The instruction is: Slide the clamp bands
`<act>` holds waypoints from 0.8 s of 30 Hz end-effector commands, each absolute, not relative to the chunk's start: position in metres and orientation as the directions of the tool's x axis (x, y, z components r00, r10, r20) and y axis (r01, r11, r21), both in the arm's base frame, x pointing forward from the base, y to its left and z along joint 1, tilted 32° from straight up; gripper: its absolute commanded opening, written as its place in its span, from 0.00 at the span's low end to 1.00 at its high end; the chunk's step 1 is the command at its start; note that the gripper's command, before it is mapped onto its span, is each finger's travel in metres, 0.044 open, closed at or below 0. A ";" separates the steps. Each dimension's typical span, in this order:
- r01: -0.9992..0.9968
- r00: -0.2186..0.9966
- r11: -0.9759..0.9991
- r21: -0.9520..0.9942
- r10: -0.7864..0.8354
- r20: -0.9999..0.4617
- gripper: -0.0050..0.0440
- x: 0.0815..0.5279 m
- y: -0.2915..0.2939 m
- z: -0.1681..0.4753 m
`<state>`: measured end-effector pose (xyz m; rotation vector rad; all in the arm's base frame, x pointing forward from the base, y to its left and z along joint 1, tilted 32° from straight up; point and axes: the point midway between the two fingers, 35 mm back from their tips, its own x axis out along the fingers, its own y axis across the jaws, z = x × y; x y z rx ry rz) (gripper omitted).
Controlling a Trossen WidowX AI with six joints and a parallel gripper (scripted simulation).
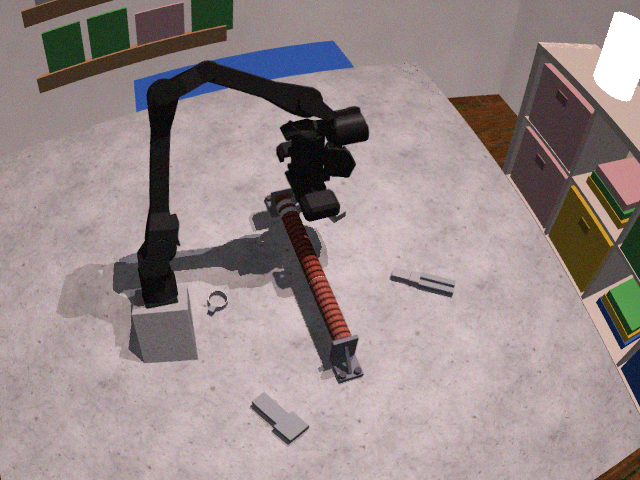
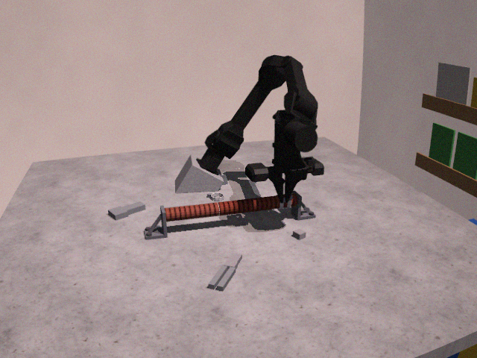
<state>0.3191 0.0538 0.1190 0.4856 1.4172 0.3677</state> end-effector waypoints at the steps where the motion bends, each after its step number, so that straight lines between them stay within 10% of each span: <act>1: 0.043 0.125 0.849 0.527 0.519 -0.845 0.15 0.319 0.054 0.119; 24: 0.043 0.125 0.849 0.527 0.519 -0.845 0.10 0.318 0.036 0.108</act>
